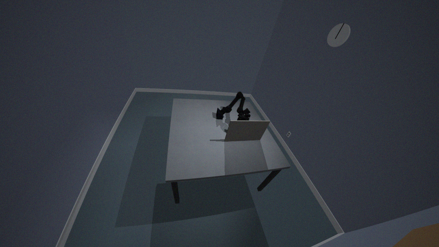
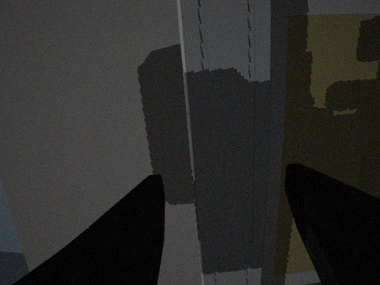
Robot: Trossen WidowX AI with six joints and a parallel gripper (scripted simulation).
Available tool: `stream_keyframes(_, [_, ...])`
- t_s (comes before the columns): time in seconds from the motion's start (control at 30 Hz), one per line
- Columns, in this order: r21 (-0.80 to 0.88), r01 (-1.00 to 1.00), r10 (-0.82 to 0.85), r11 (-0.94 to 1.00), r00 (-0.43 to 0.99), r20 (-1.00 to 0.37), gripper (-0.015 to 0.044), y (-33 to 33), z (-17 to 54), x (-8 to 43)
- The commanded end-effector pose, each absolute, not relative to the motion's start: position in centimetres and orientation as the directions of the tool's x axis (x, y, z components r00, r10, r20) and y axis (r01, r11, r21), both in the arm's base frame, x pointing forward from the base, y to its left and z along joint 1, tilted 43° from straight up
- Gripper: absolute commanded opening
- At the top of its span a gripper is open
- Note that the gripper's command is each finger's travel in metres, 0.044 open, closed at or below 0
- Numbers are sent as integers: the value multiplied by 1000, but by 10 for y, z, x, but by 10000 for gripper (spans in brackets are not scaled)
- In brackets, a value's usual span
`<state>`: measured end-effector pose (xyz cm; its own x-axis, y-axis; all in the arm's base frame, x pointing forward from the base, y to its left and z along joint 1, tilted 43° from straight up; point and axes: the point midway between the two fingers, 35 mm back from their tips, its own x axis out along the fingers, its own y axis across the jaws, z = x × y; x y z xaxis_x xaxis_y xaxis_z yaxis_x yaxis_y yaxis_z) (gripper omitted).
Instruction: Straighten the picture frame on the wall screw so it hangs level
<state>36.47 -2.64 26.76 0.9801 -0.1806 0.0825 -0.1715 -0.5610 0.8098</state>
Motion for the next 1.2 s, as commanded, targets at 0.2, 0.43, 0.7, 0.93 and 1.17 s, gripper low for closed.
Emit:
stream_keyframes(0.2, [807,-171,-177,-565,981,84,69,-26,268,365])
stream_keyframes(0.43, [807,-171,-177,-565,981,84,0,-26,268,365])
stream_keyframes(0.7, [807,-171,-177,-565,981,84,0,-27,269,365])
stream_keyframes(0.93, [808,-171,-177,-565,981,84,0,-28,271,364])
stream_keyframes(1.17, [808,-171,-177,-564,981,84,0,-30,272,364])
